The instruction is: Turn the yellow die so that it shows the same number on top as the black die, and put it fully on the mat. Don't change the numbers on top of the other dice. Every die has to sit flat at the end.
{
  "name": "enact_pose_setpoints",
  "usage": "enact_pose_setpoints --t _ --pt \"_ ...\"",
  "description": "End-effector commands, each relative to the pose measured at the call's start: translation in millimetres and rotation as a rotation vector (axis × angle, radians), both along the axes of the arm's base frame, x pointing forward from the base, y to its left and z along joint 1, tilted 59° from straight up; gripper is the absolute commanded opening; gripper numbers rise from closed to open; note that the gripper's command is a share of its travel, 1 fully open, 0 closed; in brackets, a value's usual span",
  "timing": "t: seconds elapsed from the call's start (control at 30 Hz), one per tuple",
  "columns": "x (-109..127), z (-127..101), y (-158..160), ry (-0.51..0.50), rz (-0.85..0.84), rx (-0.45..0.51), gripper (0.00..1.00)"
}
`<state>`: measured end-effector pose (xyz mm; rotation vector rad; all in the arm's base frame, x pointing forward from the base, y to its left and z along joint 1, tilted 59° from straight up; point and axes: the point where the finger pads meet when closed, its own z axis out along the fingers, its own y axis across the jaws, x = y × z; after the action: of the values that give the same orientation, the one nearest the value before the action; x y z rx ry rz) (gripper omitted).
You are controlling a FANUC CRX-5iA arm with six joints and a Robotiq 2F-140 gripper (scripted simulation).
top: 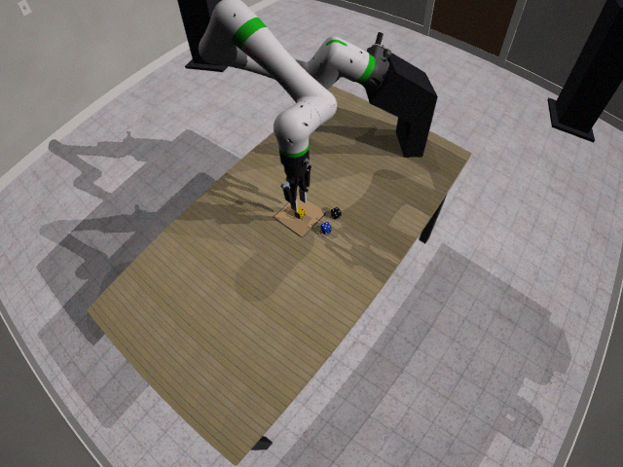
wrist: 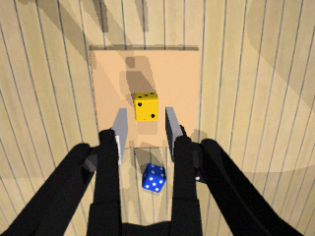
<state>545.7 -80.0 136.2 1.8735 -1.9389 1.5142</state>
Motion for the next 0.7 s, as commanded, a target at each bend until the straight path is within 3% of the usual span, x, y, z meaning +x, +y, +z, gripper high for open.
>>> enact_pose_setpoints --t 0.0,0.67 --pt "3.4 -2.9 -3.3 -0.001 0.001 0.0 0.28" --pt "11.7 -10.8 -12.7 -0.001 0.001 0.0 0.28"
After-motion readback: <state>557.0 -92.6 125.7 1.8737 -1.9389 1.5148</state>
